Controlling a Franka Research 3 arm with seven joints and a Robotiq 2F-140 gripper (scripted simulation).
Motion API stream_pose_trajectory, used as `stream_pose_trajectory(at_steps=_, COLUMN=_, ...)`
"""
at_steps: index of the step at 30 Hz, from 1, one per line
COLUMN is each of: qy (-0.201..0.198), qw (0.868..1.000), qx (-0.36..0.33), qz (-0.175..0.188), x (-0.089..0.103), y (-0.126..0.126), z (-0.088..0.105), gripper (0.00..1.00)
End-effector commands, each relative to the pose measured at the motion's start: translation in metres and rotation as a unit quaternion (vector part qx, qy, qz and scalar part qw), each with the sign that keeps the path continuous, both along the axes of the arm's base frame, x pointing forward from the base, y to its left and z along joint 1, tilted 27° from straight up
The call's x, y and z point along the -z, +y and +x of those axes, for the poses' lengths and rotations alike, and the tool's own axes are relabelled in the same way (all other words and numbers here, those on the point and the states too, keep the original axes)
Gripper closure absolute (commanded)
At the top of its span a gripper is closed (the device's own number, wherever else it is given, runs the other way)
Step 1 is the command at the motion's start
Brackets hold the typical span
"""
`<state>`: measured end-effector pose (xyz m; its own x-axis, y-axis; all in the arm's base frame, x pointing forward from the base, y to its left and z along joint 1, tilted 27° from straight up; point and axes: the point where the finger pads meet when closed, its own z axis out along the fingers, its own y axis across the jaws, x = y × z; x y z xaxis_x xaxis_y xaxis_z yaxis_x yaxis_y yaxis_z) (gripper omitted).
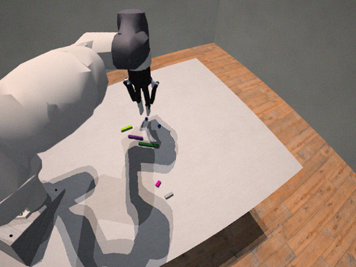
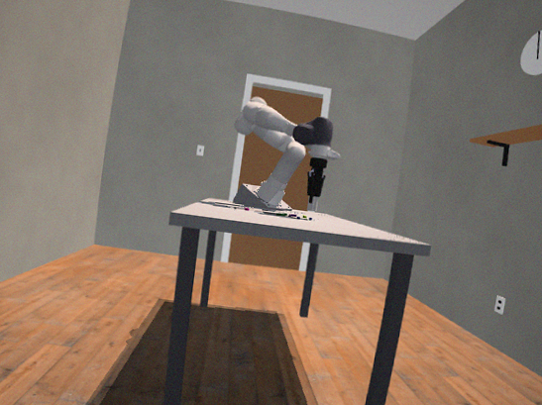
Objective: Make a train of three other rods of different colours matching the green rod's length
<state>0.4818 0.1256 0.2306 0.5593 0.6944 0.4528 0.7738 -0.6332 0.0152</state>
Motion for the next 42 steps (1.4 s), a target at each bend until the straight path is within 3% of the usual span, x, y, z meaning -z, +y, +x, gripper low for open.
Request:
stream_pose_trajectory(at_steps=1, qy=-0.002, qw=1.000, qx=0.002, qz=0.002, x=0.005, y=0.003, z=0.003, gripper=0.85)
stream_pose_trajectory(at_steps=19, qy=-0.002, qw=1.000, qx=0.002, qz=0.002, x=0.019, y=0.009, z=0.007, gripper=0.85)
stream_pose_trajectory(at_steps=42, qy=-0.002, qw=1.000, qx=0.002, qz=0.002, x=0.020, y=0.009, z=0.008, gripper=0.85)
